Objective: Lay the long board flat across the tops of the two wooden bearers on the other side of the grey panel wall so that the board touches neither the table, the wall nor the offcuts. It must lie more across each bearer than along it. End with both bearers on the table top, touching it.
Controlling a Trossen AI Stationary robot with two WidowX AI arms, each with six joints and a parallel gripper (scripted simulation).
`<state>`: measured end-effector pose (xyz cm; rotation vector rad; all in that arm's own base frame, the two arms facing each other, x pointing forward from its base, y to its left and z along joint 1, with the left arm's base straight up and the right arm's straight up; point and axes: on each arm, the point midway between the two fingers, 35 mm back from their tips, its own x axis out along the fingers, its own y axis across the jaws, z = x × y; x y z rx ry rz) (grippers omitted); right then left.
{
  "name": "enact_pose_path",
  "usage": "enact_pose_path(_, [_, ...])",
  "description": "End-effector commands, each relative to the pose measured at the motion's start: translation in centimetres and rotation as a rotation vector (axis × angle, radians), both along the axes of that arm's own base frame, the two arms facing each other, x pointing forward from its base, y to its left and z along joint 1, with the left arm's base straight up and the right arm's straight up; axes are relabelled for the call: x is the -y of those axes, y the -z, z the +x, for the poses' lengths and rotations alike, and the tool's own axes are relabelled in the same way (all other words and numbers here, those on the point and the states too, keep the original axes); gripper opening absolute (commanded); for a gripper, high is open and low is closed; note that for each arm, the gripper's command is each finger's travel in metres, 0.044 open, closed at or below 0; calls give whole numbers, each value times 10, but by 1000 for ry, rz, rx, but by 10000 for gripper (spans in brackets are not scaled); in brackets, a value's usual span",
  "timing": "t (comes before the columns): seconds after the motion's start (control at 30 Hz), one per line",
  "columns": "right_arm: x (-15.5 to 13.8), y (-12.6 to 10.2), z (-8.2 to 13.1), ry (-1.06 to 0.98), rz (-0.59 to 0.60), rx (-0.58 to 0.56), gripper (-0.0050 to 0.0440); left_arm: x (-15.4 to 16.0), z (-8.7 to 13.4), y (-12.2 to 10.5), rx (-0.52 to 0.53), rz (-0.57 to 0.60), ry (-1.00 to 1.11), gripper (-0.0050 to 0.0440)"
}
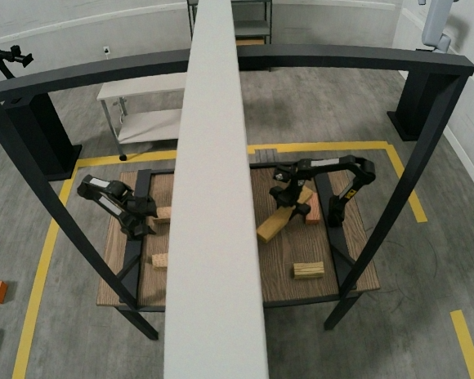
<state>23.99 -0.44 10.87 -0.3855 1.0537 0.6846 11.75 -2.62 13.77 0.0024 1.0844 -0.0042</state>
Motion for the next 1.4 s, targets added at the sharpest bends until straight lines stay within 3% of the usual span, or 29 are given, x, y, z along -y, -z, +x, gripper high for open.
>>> enact_pose_path(0.0, [-4, -8, 1, 88, -25, 46, 267, 0, 2, -4, 10, -4, -2, 400])
enact_pose_path(0.77, [-37, 8, -12, 728, -23, 40, 267, 0, 2, -4, 10, -4, -2, 400])
enact_pose_path(1.37, [-38, 3, -2, 751, -17, 47, 267, 1, 6, -8, 16, -9, 1, 400])
